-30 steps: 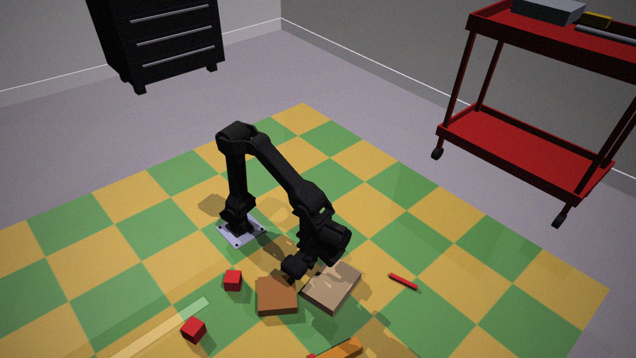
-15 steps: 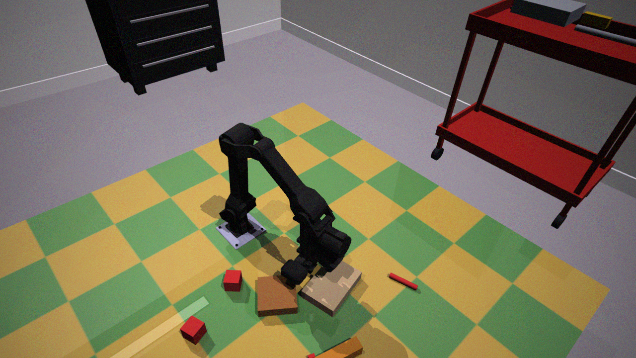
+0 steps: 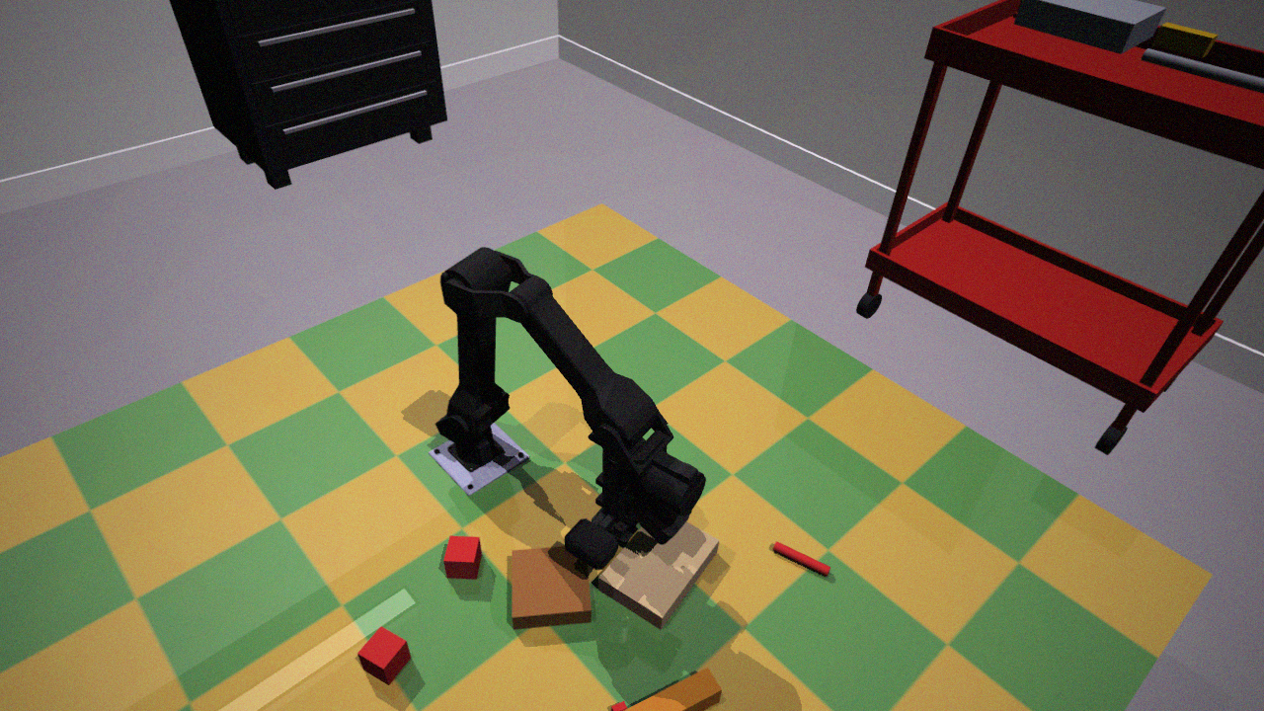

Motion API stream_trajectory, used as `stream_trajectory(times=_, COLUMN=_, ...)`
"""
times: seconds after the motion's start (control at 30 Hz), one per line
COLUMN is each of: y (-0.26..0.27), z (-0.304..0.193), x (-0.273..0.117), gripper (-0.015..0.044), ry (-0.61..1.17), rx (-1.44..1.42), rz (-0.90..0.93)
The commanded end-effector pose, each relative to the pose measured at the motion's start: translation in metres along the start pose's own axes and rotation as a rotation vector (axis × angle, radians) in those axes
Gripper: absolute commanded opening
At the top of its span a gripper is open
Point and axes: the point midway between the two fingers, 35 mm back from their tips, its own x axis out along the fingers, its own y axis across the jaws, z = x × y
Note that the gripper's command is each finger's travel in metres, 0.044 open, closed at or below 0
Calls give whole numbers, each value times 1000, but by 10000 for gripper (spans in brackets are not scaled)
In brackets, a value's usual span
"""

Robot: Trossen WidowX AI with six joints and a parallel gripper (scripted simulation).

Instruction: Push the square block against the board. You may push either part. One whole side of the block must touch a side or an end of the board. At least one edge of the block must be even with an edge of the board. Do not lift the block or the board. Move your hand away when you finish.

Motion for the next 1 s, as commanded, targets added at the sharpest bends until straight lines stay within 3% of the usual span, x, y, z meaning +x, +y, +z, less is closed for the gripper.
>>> stream_trajectory(times=0.0, y=0, z=2, x=1, gripper=0, ry=5, rx=-5, rz=1)
stream_trajectory(times=0.97, y=0, z=23, x=1, gripper=0, ry=4, rx=-5, rz=1)
